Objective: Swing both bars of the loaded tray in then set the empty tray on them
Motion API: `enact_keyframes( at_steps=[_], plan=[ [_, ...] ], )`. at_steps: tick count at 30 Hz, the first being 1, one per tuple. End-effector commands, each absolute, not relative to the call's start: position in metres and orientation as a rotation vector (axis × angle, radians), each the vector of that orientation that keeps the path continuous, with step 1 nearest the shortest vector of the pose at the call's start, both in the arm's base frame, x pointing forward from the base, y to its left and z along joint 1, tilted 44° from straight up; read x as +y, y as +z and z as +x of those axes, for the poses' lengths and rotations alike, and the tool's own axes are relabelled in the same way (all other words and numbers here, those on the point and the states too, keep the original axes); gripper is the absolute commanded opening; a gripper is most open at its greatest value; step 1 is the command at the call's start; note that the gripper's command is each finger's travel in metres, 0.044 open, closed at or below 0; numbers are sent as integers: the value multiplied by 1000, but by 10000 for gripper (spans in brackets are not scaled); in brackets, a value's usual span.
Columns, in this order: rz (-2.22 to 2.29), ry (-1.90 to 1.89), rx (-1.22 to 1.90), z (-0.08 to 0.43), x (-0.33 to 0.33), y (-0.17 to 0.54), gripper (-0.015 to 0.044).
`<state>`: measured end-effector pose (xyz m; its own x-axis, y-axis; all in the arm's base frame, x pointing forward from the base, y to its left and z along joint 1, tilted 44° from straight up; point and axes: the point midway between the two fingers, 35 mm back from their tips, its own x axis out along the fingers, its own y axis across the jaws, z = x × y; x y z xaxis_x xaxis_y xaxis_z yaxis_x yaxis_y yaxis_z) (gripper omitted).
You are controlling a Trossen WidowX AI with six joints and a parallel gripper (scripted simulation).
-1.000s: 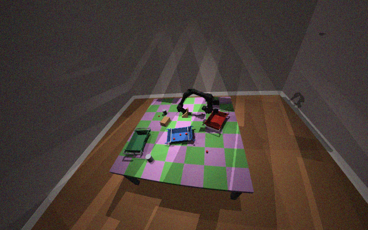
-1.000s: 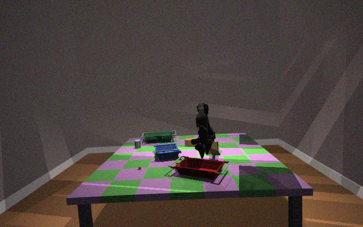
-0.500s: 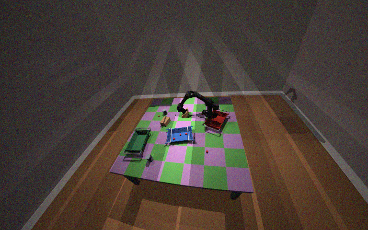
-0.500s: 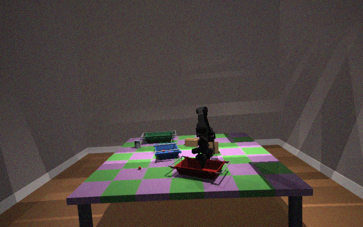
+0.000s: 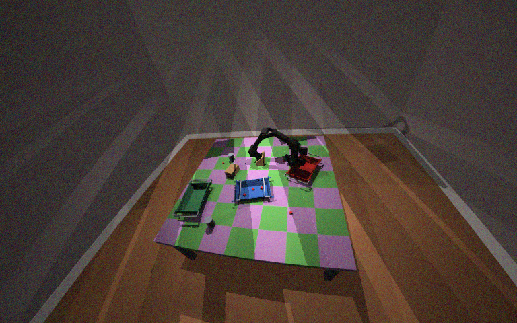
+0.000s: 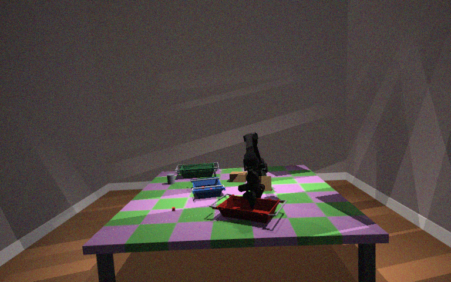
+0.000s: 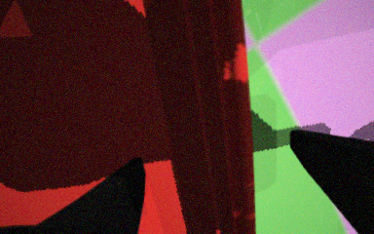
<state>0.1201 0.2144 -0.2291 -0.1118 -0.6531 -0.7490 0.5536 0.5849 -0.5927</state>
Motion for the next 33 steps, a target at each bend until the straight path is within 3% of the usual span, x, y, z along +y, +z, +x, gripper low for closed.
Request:
enact_keyframes(
  at_steps=[1,9,33],
  plan=[
    [-100,-1023,1333,121,212,-230,337],
    [-100,-1023,1333,121,212,-230,220],
    [-100,-1023,1333,121,212,-230,60]
  ],
)
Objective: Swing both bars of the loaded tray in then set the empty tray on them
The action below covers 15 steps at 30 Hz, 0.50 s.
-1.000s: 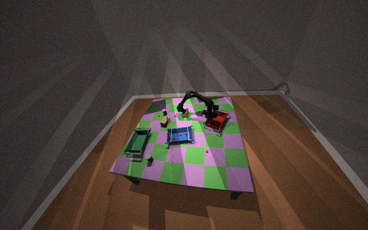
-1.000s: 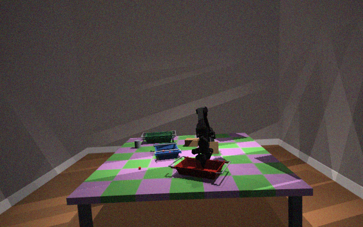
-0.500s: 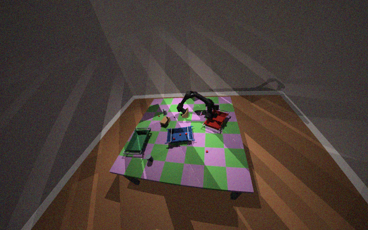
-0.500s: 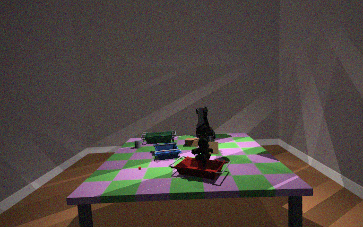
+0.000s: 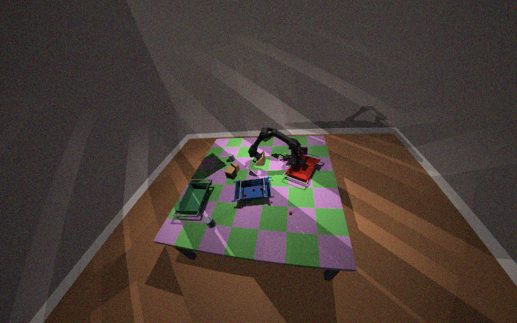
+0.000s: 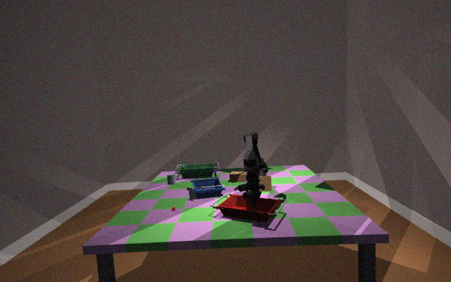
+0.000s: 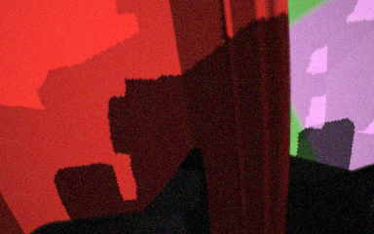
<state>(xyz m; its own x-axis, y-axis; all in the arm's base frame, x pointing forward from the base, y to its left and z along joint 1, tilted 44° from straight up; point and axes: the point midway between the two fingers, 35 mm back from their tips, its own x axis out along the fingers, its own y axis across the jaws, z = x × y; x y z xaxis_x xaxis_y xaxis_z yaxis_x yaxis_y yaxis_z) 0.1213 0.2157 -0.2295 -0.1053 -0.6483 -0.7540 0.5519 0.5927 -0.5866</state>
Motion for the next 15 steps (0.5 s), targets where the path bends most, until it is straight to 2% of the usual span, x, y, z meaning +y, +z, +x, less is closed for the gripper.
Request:
enact_keyframes(
  at_steps=[1,9,15],
  plan=[
    [-100,-1023,1333,121,212,-230,53],
    [-100,-1023,1333,122,217,-225,0],
    [-100,-1023,1334,126,240,-202,0]
  ],
)
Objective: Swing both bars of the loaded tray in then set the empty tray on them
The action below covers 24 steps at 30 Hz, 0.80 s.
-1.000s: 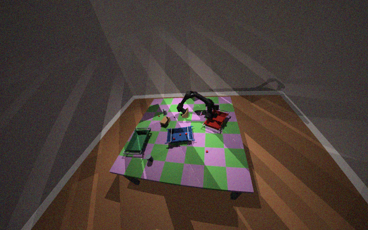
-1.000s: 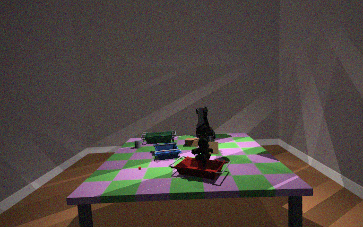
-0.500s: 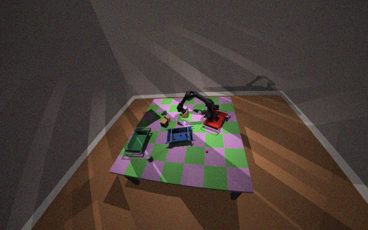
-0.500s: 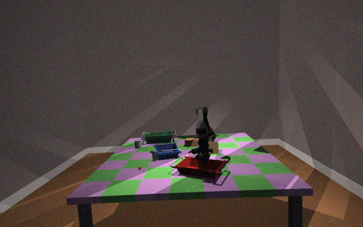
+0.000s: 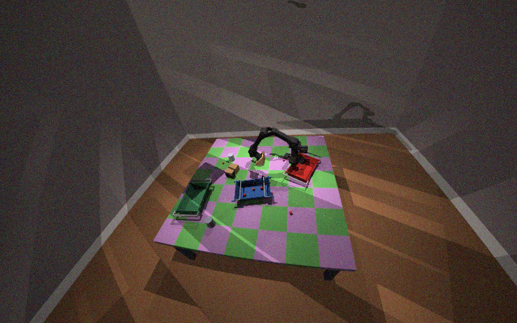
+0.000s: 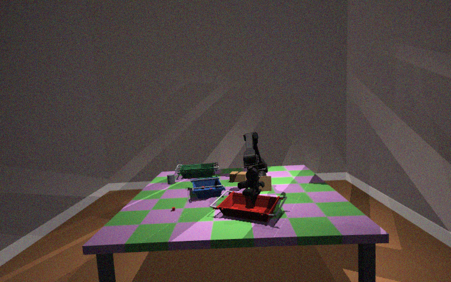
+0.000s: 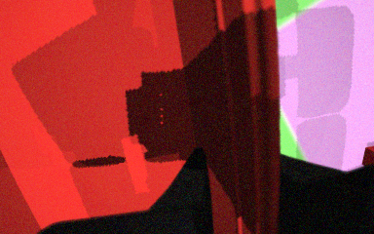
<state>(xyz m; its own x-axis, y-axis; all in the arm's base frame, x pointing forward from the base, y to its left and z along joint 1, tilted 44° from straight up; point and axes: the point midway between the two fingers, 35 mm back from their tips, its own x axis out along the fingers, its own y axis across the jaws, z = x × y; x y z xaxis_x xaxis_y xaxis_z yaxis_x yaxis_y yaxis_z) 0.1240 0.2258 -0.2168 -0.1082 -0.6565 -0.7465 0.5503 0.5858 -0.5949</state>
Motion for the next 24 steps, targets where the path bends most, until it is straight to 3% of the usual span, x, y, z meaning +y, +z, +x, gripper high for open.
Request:
enact_keyframes(
  at_steps=[1,24],
  plan=[
    [-100,-1023,1334,126,244,-197,0],
    [-99,-1021,1335,132,281,-157,0]
  ],
)
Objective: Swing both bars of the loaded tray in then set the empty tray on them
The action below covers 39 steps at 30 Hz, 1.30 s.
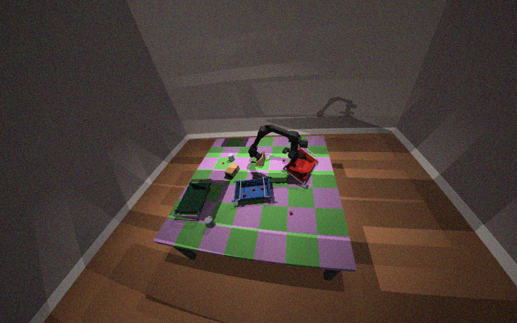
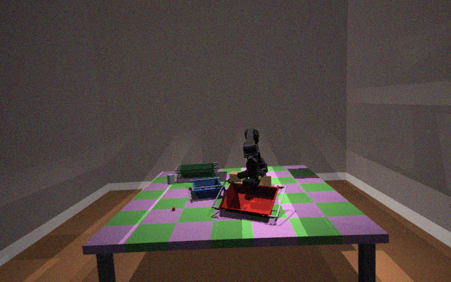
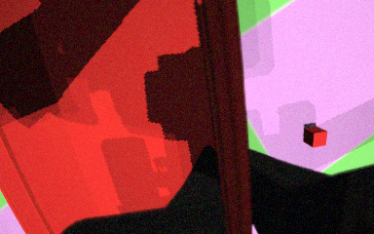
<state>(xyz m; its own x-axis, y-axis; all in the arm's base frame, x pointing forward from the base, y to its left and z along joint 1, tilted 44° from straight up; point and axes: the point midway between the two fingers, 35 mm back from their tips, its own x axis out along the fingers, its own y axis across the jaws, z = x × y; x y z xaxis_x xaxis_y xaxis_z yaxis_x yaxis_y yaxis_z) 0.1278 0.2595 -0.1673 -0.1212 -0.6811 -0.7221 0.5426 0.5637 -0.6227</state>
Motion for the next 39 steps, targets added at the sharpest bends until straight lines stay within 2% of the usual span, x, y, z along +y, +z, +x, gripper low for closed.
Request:
enact_keyframes(
  at_steps=[1,17,39],
  plan=[
    [-98,-1020,1335,133,284,-154,0],
    [-94,-1014,1338,139,328,-99,0],
    [-94,-1014,1338,139,329,-98,0]
  ],
)
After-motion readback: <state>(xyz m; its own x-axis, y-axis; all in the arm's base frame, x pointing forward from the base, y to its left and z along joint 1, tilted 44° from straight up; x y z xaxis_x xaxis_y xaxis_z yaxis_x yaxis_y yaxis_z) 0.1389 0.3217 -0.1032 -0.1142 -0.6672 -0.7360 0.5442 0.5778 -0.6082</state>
